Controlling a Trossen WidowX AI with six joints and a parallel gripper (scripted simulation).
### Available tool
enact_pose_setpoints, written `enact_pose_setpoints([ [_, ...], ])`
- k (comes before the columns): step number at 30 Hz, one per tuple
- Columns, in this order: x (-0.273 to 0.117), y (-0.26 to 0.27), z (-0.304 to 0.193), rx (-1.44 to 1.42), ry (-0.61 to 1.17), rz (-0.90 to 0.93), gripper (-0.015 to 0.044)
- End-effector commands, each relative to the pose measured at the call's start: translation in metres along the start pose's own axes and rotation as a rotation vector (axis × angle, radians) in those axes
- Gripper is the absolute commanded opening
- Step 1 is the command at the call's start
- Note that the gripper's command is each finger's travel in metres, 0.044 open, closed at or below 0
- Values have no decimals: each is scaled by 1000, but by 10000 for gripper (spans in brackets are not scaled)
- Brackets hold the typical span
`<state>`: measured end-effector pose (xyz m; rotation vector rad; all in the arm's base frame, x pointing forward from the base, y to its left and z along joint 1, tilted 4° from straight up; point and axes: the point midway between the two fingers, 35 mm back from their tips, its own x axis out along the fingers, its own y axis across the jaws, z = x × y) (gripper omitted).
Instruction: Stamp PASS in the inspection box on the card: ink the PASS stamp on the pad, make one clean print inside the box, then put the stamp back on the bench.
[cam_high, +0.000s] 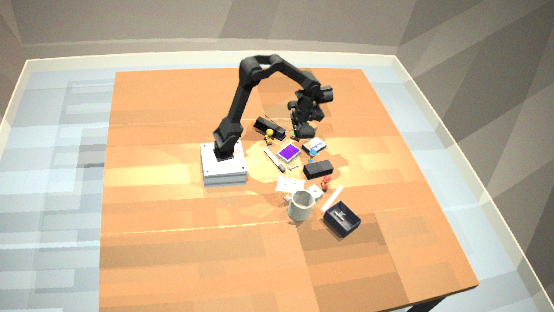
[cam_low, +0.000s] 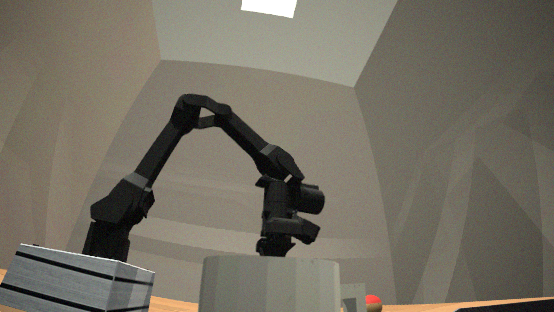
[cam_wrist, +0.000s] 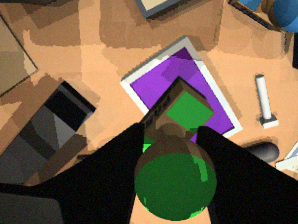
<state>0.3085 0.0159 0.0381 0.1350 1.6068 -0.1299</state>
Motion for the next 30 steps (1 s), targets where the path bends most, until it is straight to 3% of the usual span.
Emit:
enact_pose_setpoints([
  [1, -1, -11, -11, -4, -8, -4, 0],
  [30, 16, -18, -18, -3, -7, -5, 0],
])
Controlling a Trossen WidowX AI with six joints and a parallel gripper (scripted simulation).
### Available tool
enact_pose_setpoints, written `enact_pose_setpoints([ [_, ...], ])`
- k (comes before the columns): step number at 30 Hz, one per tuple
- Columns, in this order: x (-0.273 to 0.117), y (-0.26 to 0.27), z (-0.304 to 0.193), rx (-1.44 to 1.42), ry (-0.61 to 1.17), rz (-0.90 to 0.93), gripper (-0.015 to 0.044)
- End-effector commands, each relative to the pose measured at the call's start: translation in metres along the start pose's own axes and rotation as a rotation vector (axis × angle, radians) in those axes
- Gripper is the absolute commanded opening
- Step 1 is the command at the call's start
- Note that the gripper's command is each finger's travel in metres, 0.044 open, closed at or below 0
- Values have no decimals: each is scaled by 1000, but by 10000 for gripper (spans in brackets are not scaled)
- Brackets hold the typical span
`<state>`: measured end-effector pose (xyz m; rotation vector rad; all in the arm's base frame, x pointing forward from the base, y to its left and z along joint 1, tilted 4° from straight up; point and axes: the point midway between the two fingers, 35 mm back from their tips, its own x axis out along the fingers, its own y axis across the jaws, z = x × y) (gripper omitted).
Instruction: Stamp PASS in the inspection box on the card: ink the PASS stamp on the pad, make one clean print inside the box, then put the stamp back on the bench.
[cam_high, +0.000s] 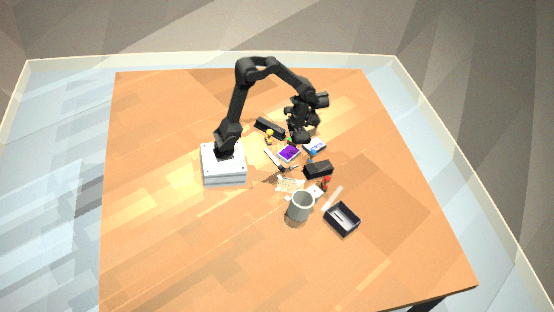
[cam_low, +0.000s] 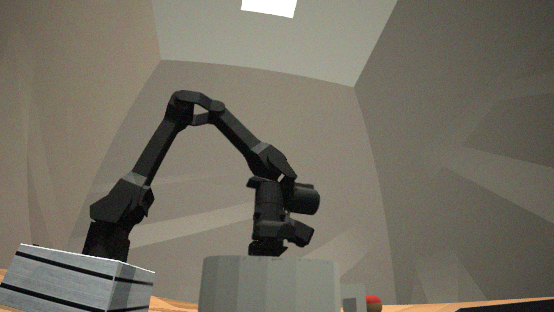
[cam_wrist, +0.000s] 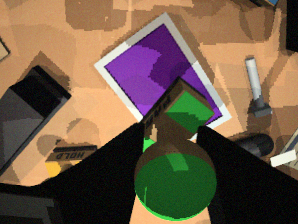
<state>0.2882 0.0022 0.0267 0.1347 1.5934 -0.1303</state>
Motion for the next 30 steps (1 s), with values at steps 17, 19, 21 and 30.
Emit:
enact_pose_setpoints([
  [17, 15, -1, -1, -2, 7, -6, 0],
  [19, 17, -1, -1, -2, 7, -6, 0],
  [21, 18, -1, -1, -2, 7, -6, 0],
  [30, 24, -1, -1, -1, 7, -6, 0],
])
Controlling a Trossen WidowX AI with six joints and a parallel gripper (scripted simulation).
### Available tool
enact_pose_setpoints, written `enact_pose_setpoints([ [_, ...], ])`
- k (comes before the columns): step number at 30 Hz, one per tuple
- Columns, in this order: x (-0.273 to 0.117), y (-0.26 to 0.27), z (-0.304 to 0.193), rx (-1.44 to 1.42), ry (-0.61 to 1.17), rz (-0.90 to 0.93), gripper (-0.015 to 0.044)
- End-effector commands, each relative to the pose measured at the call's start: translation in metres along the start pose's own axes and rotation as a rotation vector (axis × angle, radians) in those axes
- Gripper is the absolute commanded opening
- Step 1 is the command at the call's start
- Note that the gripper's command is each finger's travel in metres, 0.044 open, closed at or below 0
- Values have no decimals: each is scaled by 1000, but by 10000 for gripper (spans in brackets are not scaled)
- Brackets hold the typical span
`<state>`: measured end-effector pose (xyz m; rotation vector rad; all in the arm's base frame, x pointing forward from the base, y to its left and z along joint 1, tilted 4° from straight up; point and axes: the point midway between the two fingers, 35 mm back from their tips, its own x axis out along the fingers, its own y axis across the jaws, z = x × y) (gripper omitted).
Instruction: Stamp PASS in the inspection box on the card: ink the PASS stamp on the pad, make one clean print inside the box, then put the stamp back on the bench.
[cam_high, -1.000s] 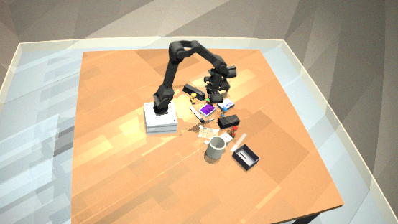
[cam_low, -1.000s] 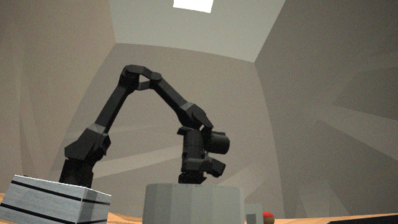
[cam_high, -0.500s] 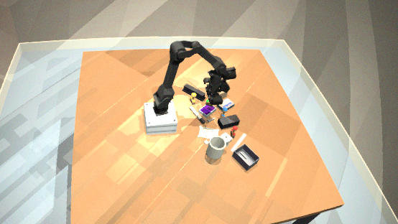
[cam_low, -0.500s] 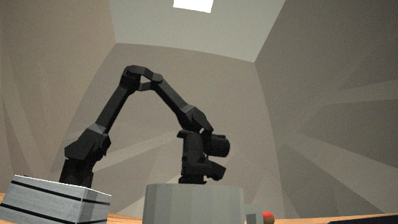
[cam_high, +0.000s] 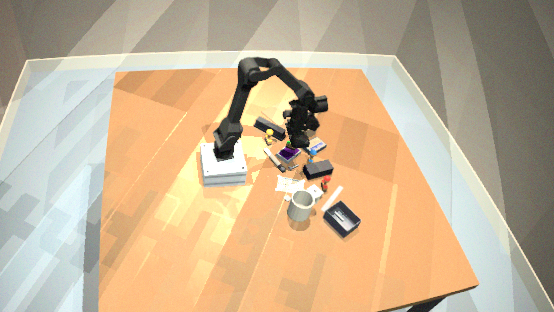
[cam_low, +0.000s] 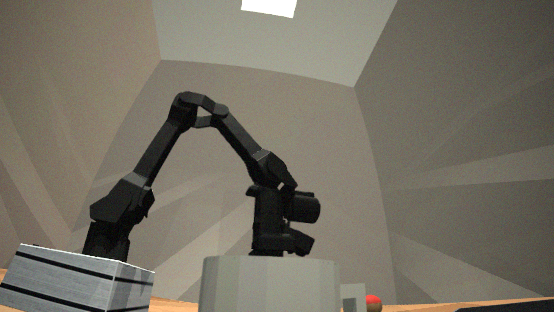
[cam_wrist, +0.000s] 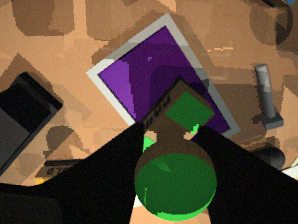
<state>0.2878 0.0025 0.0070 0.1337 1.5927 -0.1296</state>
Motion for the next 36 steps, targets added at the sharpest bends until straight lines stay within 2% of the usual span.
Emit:
enact_pose_setpoints([
  [1, 5, -1, -1, 0, 7, -6, 0],
  [36, 22, -1, -3, 1, 7, -7, 0],
])
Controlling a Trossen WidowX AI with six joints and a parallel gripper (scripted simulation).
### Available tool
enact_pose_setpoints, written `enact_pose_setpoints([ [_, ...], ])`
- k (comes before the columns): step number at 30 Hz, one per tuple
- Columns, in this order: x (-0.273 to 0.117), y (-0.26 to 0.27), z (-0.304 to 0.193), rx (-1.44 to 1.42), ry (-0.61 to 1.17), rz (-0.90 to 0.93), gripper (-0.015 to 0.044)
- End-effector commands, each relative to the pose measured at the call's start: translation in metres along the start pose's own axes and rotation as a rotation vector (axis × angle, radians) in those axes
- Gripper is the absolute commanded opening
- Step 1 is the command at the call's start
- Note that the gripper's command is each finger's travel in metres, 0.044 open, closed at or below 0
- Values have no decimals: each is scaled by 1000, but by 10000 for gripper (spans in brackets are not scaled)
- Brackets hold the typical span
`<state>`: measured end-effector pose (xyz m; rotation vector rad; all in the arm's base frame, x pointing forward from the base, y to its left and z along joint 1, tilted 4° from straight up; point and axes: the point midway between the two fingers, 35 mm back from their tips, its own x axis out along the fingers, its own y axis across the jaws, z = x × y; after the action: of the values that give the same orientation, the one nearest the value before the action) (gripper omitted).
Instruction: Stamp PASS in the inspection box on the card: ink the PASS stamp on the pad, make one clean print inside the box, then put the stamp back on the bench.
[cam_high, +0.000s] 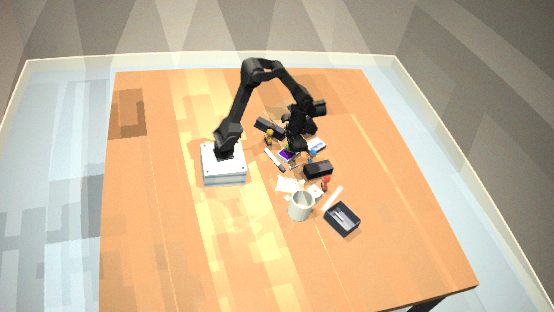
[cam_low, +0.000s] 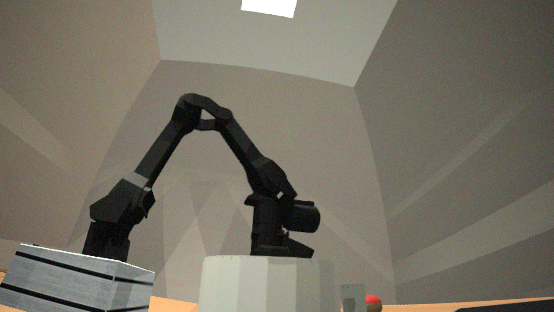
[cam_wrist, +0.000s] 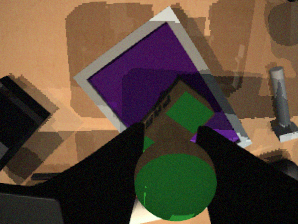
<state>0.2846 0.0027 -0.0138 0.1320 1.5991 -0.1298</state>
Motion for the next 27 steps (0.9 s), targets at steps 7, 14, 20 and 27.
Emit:
enact_pose_setpoints([
  [7, 3, -1, 0, 0, 1, -5, 0],
  [14, 4, -1, 0, 0, 1, -5, 0],
  [20, 5, -1, 0, 0, 1, -5, 0],
  [27, 6, -1, 0, 0, 1, -5, 0],
])
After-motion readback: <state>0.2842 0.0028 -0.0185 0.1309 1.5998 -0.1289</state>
